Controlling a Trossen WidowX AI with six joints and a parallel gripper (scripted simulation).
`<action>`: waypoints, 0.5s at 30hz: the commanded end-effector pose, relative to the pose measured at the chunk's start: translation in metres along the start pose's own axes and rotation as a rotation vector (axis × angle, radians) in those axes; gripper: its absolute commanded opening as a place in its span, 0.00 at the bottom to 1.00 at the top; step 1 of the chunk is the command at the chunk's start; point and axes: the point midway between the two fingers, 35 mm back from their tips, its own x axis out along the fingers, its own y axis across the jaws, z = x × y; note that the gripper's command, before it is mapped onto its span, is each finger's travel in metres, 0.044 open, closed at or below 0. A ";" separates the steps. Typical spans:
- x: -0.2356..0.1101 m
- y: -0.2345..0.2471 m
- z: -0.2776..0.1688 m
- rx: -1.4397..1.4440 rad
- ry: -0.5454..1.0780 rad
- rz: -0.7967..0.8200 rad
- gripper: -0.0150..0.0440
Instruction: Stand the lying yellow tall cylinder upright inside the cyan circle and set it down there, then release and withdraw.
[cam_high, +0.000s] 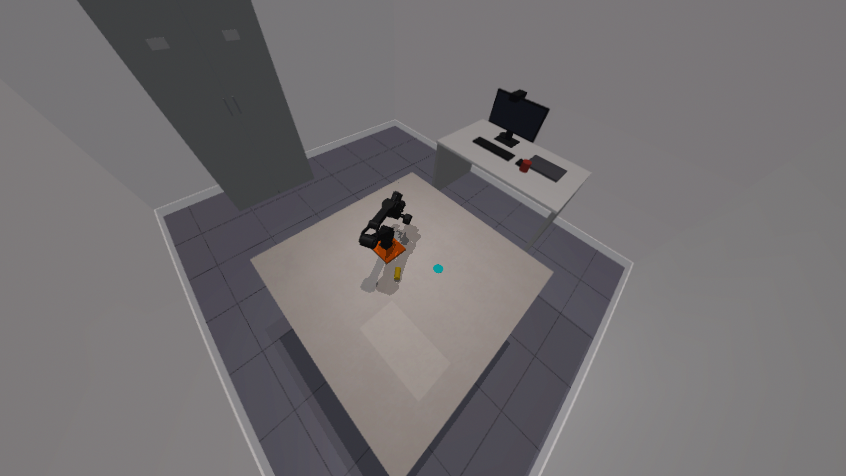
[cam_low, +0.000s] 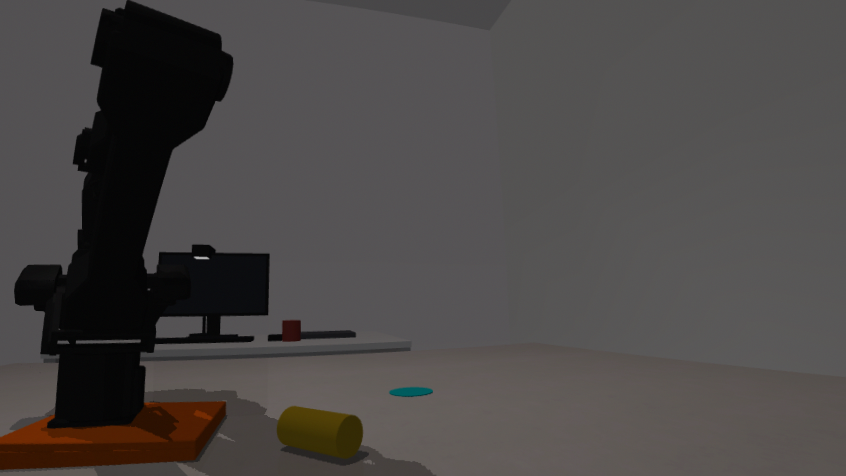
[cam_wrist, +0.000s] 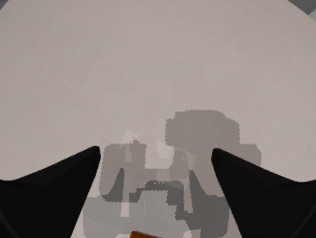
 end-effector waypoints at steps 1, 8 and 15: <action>0.000 -0.001 0.000 0.007 0.002 -0.003 0.89; -0.007 -0.049 0.002 0.290 0.072 -0.126 0.78; -0.020 -0.101 -0.009 0.612 0.139 -0.250 0.78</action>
